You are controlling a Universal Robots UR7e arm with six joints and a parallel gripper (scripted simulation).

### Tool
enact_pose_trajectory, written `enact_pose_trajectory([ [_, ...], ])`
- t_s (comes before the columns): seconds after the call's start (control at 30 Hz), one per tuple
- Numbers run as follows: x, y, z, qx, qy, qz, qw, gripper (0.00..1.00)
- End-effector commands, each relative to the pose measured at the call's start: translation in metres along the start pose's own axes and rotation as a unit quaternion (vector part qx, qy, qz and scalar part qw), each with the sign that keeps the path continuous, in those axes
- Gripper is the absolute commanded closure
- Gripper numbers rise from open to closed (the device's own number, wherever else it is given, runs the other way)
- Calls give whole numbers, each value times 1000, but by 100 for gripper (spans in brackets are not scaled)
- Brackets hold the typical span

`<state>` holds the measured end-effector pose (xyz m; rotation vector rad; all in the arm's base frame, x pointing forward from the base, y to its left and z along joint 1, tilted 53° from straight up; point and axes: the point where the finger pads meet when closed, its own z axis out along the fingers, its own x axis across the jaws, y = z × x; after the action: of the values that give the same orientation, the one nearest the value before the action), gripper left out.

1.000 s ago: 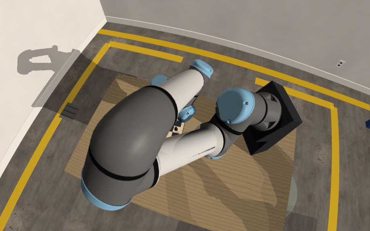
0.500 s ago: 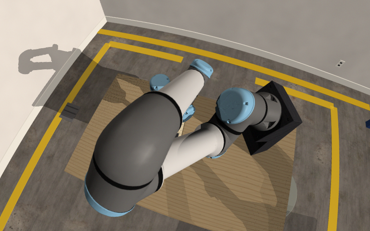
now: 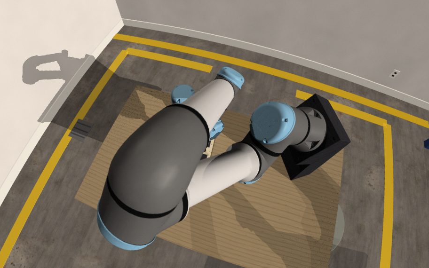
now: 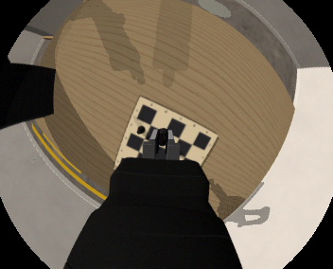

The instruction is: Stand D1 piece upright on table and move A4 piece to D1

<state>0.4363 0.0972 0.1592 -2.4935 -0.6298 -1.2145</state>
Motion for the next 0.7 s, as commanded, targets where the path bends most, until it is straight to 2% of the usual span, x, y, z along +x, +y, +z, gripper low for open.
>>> enact_pose_trajectory([
  [0.0, 19, 15, -1, 0, 0, -20, 1000, 100],
  [0.23, 74, 55, 0, 0, -1, -77, 997, 100],
  [0.3, 74, 55, 0, 0, -1, -77, 997, 100],
  [0.5, 120, 83, 4, -1, 0, -123, 992, 100],
  [0.67, 140, 93, 6, -1, 1, -141, 990, 100],
])
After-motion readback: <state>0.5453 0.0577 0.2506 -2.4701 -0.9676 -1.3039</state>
